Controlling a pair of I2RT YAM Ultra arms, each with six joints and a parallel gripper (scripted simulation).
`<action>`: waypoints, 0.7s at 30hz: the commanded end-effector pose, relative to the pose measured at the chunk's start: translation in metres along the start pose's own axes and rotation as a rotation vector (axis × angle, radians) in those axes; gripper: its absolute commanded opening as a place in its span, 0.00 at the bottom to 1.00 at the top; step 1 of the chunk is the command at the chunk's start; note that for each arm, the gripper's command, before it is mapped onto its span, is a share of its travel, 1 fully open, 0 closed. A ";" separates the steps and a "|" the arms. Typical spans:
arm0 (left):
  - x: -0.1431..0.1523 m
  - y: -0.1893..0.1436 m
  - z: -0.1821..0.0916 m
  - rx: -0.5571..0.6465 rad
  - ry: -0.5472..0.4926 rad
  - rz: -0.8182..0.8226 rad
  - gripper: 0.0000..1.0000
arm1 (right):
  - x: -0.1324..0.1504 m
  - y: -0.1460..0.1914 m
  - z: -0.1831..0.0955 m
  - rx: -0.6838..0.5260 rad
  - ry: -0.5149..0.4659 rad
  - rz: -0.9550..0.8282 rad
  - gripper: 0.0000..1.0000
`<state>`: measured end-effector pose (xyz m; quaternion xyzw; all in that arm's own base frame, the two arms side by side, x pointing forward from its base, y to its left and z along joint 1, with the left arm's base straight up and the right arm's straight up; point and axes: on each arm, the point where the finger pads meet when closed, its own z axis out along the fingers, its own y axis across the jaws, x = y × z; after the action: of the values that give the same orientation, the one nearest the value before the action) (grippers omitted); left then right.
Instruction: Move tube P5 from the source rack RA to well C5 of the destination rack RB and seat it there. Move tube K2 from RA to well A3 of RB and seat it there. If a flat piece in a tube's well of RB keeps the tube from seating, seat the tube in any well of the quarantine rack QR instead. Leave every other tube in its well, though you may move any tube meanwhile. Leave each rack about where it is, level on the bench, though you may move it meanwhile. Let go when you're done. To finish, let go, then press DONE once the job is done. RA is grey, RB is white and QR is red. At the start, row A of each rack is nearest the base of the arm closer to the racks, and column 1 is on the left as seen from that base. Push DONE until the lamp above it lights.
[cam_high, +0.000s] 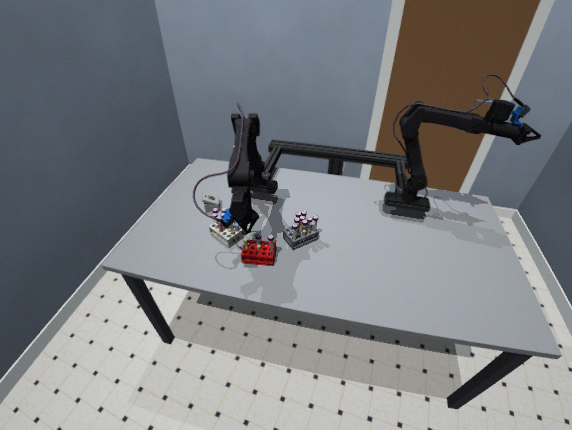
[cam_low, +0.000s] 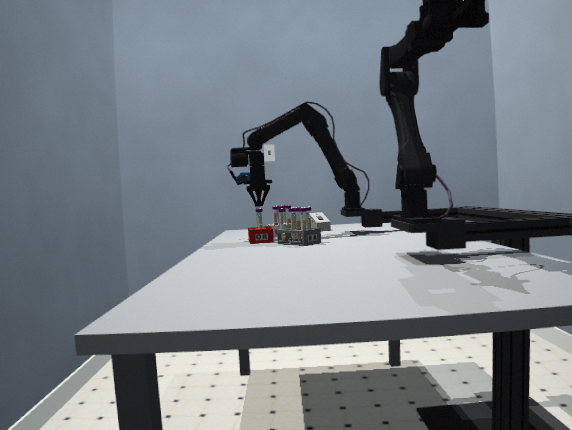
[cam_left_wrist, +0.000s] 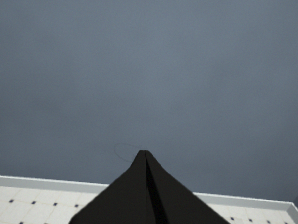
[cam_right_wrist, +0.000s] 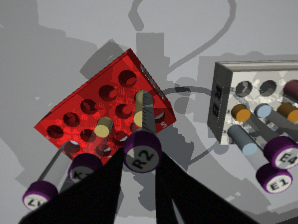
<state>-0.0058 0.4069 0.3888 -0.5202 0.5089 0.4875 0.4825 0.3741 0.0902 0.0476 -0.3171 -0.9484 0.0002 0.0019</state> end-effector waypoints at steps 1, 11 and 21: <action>-0.026 0.001 -0.011 0.000 -0.059 0.006 0.00 | 0.006 0.002 0.007 0.008 0.001 -0.007 0.00; -0.026 0.001 -0.011 0.000 -0.059 0.006 0.00 | 0.005 0.001 0.012 0.008 0.000 -0.005 0.00; -0.026 0.001 -0.011 0.000 -0.059 0.006 0.00 | 0.005 0.001 0.015 0.005 -0.001 -0.005 0.00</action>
<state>-0.0058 0.4069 0.3888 -0.5202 0.5089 0.4875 0.4825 0.3729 0.0911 0.0372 -0.3164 -0.9486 0.0009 0.0029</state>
